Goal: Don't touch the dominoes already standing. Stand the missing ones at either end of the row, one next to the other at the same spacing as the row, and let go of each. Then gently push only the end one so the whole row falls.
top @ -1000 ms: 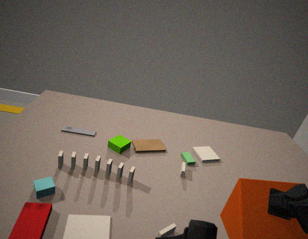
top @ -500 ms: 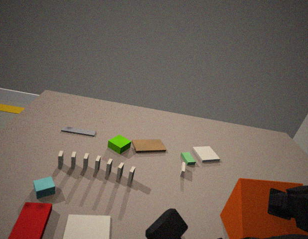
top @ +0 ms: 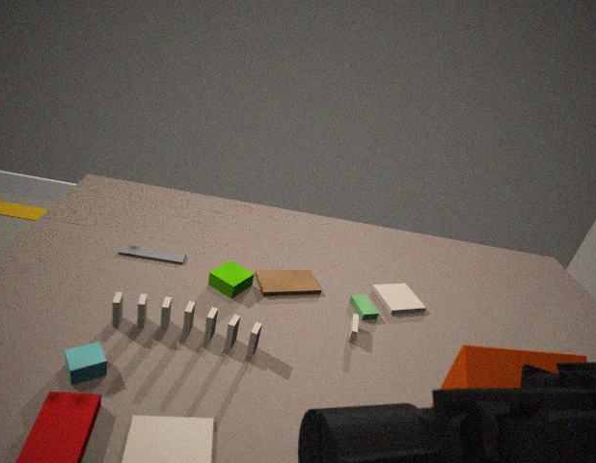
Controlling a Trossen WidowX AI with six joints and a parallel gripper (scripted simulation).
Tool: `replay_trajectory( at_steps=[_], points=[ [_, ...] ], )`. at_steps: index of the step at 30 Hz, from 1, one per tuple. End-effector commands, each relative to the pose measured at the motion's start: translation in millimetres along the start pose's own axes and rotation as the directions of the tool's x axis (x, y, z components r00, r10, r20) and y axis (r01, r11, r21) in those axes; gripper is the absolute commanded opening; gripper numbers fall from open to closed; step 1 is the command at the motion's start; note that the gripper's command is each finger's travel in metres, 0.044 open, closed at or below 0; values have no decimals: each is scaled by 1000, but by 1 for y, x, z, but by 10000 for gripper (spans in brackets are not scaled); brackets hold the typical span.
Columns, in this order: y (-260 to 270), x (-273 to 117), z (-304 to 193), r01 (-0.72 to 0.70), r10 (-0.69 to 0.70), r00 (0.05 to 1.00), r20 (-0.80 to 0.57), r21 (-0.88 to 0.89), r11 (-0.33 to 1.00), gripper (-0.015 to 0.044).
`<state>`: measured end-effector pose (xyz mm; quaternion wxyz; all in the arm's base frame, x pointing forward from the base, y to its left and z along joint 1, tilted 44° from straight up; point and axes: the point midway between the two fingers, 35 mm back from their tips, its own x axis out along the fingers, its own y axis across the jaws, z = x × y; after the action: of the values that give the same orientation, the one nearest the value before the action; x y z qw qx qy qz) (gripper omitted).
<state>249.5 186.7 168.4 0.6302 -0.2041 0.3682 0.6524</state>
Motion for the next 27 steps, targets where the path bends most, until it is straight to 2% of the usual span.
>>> replay_trajectory(
  at_steps=[1,9,24,27],
  points=[
    [1,1,2,-14,14,1000,11,-14,1000,440],
    [2,63,3,-15,15,1000,14,-15,1000,440],
    [4,79,3,-15,15,1000,15,-15,1000,440],
    [4,79,3,-15,15,1000,15,-15,1000,361]
  ],
)
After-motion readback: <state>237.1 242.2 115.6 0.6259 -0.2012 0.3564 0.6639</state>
